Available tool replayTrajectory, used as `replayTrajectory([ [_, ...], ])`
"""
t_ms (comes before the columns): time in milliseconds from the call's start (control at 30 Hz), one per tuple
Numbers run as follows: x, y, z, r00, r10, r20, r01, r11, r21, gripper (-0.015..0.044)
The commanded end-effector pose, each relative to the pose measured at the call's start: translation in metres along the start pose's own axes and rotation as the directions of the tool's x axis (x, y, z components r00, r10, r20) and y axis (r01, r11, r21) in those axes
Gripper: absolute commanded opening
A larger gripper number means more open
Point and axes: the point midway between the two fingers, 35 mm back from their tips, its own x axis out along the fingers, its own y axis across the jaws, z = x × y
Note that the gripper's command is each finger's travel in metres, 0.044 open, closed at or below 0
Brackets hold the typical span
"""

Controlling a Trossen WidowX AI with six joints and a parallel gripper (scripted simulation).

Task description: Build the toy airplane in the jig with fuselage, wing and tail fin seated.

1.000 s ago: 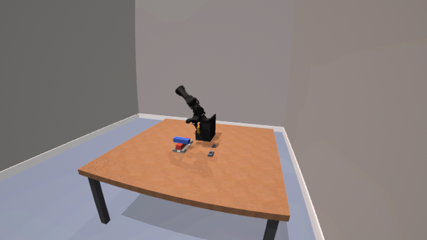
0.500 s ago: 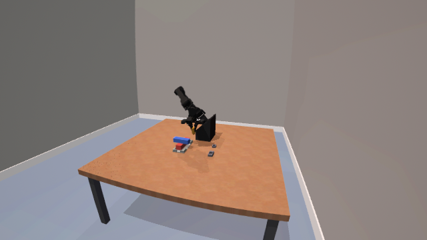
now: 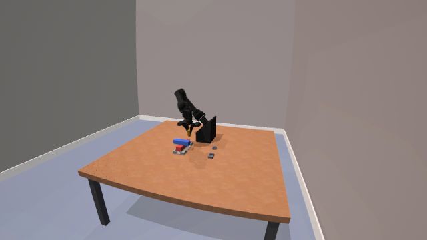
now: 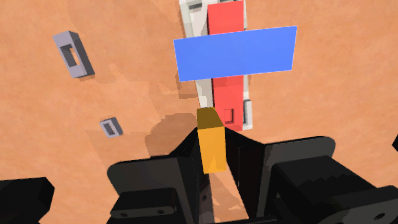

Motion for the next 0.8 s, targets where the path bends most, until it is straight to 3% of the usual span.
replayTrajectory([
  [0,0.004,-0.011,-0.006,1.0,-0.017,-0.005,0.017,1.0,0.001,0.0],
  [367,0.01,-0.036,-0.019,0.999,-0.051,-0.015,0.051,0.999,0.013,0.0],
  [467,0.01,-0.036,-0.019,0.999,-0.051,-0.015,0.051,0.999,0.013,0.0067],
  [767,0.01,-0.036,-0.019,0.999,-0.051,-0.015,0.051,0.999,0.013,0.0067],
])
